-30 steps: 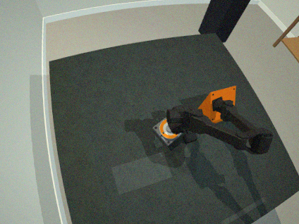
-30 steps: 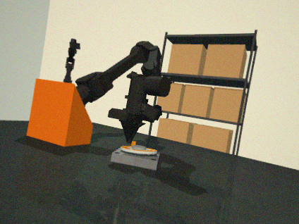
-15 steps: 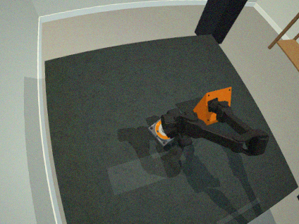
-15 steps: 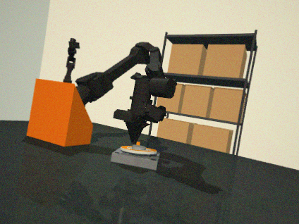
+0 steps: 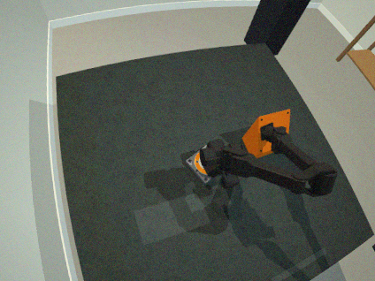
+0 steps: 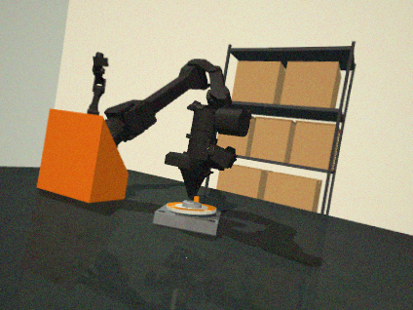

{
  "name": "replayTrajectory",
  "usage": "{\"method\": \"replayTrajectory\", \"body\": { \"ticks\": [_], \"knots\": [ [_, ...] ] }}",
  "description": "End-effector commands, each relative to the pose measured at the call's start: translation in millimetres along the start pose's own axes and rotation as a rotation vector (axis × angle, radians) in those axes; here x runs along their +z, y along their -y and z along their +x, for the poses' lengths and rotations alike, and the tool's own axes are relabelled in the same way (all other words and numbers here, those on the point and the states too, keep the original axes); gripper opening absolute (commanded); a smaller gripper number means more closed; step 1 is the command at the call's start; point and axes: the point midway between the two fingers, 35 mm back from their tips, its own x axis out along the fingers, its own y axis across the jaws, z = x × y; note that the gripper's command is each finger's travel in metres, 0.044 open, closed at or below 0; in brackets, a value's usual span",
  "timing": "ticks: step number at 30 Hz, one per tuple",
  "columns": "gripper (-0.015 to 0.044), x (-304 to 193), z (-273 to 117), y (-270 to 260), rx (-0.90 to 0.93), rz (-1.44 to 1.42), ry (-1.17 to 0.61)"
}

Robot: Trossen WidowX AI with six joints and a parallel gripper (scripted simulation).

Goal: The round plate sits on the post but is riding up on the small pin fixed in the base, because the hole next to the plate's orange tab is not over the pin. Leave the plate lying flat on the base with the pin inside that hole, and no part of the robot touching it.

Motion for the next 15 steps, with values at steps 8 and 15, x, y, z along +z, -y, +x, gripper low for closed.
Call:
{"method": "replayTrajectory", "body": {
  "ticks": [8,15],
  "knots": [
    [0.0,13.1,-2.4,-5.8,0.002,-0.002,0.006],
    [0.0,19.6,-3.3,-7.3,0.002,-0.003,0.006]
  ]
}}
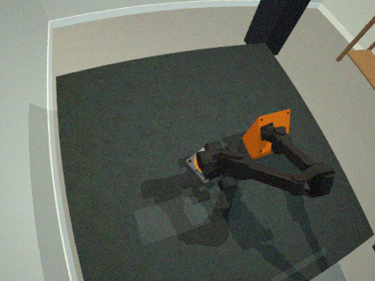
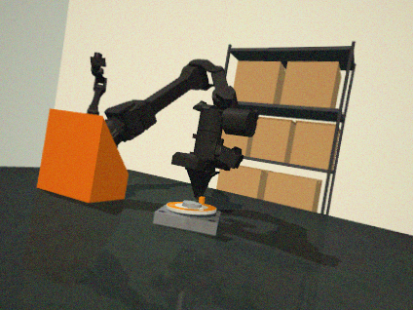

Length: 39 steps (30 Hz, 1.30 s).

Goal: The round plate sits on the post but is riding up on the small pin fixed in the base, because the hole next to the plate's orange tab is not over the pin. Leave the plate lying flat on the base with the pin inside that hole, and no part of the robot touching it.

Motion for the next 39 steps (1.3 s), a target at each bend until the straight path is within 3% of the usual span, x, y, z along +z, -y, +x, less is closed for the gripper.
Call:
{"method": "replayTrajectory", "body": {
  "ticks": [1,39],
  "knots": [
    [0.0,7.1,-1.1,-1.9,0.002,-0.001,0.004],
    [0.0,48.4,-3.5,11.3,0.002,-0.002,0.006]
  ]
}}
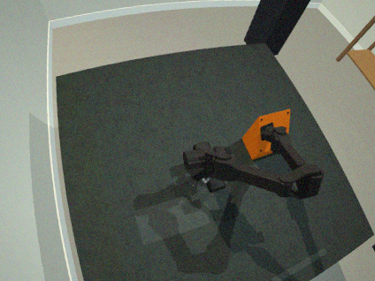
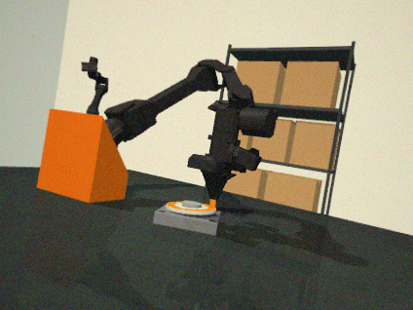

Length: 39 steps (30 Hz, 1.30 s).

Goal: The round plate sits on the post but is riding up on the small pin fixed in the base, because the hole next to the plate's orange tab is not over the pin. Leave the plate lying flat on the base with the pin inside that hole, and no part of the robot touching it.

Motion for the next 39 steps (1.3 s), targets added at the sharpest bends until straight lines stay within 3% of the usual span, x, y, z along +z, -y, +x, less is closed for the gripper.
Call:
{"method": "replayTrajectory", "body": {
  "ticks": [1,21,31,39],
  "knots": [
    [0.0,5.1,-1.0,3.7,-0.004,-0.004,0.003],
    [0.0,12.4,-1.2,12.0,-0.005,-0.005,0.003],
    [0.0,7.6,-43.1,12.4,-0.006,-0.004,0.003],
    [0.0,7.6,-34.5,13.2,-0.002,0.004,0.0]
  ]
}}
